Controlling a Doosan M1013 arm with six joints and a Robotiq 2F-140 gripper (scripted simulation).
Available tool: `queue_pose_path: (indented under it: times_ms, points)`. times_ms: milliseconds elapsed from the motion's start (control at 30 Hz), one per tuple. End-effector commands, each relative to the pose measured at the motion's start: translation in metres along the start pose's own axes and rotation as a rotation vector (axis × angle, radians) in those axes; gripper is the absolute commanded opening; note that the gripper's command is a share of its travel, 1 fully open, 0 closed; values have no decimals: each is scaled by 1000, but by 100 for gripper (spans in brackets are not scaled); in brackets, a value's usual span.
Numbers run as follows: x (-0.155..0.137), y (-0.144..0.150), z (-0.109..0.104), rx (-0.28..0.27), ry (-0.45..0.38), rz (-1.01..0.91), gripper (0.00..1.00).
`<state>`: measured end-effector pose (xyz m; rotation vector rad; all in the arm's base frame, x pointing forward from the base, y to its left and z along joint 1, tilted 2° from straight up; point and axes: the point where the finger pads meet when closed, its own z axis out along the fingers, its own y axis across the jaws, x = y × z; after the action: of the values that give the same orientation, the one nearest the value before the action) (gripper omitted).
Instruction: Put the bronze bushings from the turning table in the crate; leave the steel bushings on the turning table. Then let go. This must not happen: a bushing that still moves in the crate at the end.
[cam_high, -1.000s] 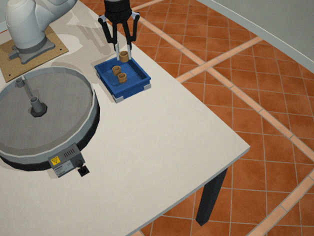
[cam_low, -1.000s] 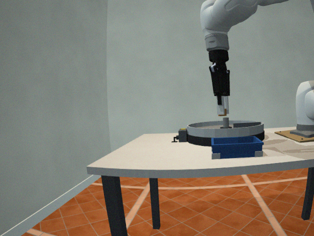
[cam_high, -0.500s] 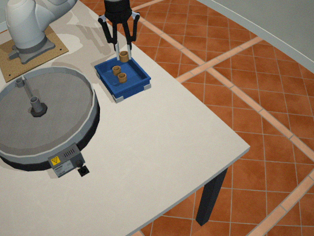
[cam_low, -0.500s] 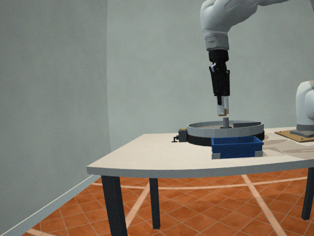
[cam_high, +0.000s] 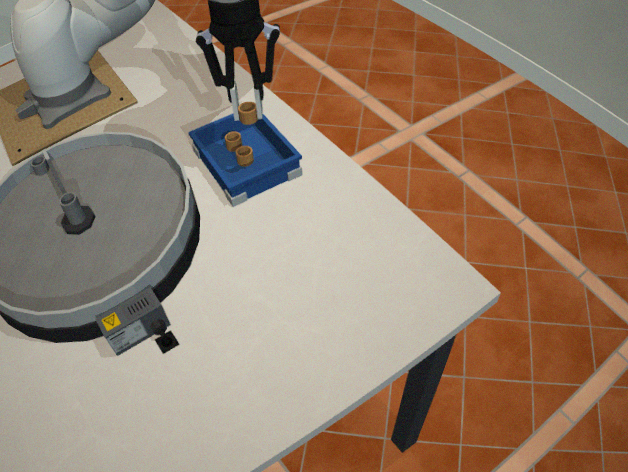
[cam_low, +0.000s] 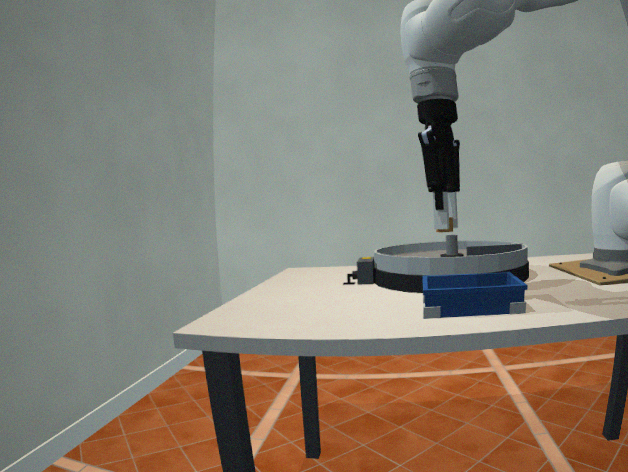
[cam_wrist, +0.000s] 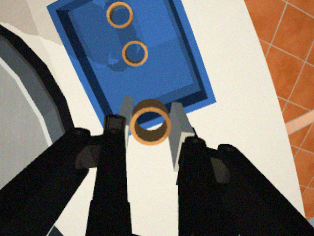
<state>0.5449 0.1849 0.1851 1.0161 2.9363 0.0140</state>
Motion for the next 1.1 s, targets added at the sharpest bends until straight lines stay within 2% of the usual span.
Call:
queue_pose_path:
  times_ms: [0,300,767,1067]
  points:
    - [0,0,0,0,0,0,0]
    - [0,0,7,0,0,0,0]
    - [0,0,78,0,0,0,0]
    - [0,0,88,0,0,0,0]
